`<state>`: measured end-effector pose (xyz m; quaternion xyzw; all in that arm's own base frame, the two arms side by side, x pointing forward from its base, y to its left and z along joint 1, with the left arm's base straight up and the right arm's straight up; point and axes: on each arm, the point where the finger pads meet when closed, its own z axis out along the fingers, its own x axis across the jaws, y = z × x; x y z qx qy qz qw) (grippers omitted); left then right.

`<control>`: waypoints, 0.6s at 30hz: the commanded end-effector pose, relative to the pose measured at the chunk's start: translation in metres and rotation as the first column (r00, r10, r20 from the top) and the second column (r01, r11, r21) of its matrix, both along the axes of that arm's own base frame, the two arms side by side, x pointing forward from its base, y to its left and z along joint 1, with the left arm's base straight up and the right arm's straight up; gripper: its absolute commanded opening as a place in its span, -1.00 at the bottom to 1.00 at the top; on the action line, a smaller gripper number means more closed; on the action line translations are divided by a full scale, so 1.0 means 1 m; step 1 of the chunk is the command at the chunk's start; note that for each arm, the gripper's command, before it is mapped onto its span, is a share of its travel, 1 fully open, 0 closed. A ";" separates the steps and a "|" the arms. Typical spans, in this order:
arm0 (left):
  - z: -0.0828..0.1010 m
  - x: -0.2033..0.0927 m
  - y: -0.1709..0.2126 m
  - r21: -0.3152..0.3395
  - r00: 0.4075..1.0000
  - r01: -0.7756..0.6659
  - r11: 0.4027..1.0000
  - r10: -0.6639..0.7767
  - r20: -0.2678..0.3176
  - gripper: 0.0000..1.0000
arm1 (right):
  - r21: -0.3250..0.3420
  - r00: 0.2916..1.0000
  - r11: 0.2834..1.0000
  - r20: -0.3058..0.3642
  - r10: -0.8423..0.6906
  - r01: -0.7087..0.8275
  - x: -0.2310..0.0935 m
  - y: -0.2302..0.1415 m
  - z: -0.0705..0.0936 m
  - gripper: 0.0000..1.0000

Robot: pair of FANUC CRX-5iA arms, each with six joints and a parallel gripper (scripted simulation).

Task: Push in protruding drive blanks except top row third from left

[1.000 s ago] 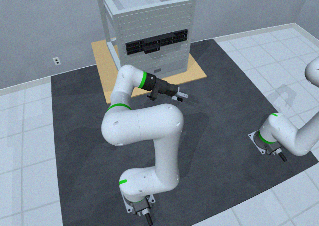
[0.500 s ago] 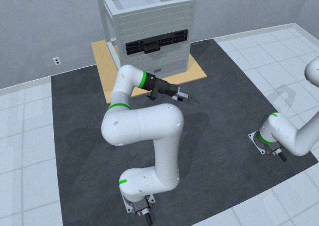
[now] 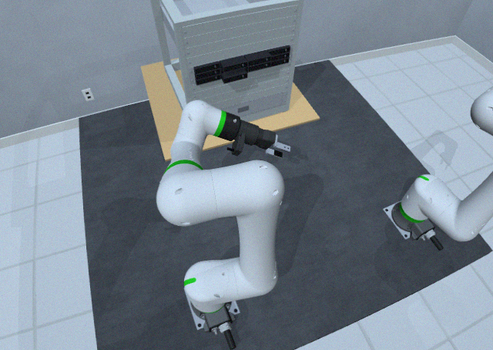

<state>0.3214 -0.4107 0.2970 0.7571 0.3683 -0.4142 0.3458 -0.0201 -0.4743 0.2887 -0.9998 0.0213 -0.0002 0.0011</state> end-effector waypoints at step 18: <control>-0.020 0.016 -0.018 0.073 0.996 -0.090 0.993 0.090 0.002 1.00 | -0.002 1.000 1.000 0.000 0.000 0.000 0.000 0.000 0.001 1.00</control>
